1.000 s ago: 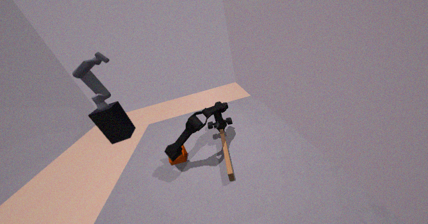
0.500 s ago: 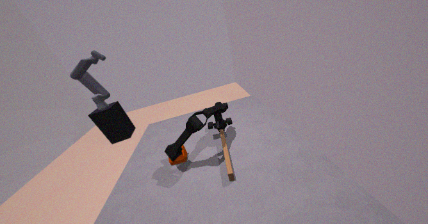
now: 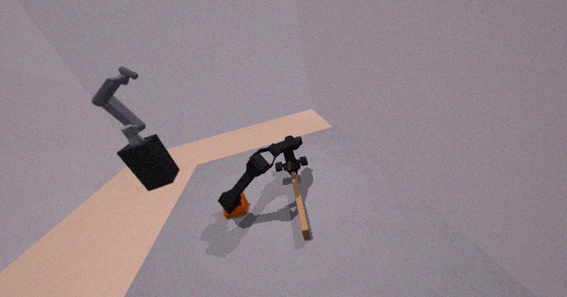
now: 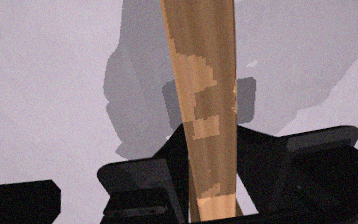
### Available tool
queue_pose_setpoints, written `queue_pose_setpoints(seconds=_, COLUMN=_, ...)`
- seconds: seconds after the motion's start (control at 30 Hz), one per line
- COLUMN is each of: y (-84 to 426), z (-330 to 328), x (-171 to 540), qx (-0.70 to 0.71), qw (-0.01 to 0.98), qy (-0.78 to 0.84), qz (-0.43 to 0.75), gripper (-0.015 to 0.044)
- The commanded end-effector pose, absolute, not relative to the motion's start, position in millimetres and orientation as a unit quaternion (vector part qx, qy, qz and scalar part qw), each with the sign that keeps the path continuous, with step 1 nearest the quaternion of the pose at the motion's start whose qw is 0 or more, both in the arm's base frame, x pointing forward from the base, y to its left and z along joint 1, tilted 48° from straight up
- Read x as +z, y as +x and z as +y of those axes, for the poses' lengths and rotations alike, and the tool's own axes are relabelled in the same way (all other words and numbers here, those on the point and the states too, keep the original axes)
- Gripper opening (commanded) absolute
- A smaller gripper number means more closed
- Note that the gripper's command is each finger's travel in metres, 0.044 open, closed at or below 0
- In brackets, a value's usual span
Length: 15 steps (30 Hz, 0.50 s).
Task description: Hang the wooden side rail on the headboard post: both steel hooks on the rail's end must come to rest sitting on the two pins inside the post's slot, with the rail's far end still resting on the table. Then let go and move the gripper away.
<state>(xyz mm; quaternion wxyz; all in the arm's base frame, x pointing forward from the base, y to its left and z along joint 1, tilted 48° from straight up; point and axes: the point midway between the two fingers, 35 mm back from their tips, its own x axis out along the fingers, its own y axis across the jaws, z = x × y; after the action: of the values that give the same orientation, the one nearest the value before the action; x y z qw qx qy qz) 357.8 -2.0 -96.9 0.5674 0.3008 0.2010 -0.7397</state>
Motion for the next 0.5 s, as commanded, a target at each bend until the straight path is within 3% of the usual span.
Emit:
queue_pose_setpoints(seconds=0.0, y=358.3, z=1.3, x=-98.4, qx=-0.737, qw=0.568, qy=0.304, qz=0.203, gripper=0.0)
queue_pose_setpoints(seconds=0.47, y=357.9, z=-0.4, x=-100.0, qx=-0.737, qw=0.568, qy=0.304, qz=0.203, gripper=0.0)
